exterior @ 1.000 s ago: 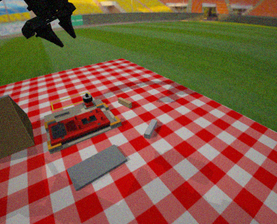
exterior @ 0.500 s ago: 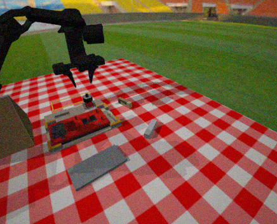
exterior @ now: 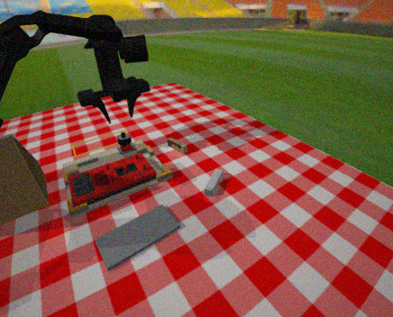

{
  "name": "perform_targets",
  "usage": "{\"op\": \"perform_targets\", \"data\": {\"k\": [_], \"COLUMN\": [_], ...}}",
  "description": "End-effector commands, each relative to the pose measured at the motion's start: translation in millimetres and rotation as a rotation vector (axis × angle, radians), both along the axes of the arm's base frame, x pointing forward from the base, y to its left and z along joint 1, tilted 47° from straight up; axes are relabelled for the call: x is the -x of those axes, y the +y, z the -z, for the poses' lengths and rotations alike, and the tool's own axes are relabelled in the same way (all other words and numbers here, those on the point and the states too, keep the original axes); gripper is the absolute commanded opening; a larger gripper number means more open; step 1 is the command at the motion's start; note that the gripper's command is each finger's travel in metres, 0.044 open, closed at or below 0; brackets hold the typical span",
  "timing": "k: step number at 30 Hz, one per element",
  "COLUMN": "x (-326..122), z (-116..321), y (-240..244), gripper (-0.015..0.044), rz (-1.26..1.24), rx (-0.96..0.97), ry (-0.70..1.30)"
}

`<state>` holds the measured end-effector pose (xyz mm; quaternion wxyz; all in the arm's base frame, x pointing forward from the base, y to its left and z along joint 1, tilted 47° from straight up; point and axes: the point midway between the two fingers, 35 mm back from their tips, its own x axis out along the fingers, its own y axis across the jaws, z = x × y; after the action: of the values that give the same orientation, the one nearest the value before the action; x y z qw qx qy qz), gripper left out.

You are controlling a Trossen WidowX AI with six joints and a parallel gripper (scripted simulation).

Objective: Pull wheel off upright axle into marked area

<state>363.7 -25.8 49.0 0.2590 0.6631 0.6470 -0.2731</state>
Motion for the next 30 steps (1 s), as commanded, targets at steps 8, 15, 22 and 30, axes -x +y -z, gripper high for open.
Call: {"op": "perform_targets", "data": {"k": [8, 15, 22, 30], "x": [0.5, 0.6, 0.6, 0.6], "z": [40.7, 41.9, 41.9, 41.1], "y": [44.5, 48.2, 48.2, 47.4], "gripper": [0.03, 0.0221, 0.0175, 0.0004], "rz": [0.0, -0.012, -0.012, -0.012], "rx": [-0.01, -0.006, -0.006, -0.006], "ry": [0.009, 0.009, 0.009, 0.009]}}
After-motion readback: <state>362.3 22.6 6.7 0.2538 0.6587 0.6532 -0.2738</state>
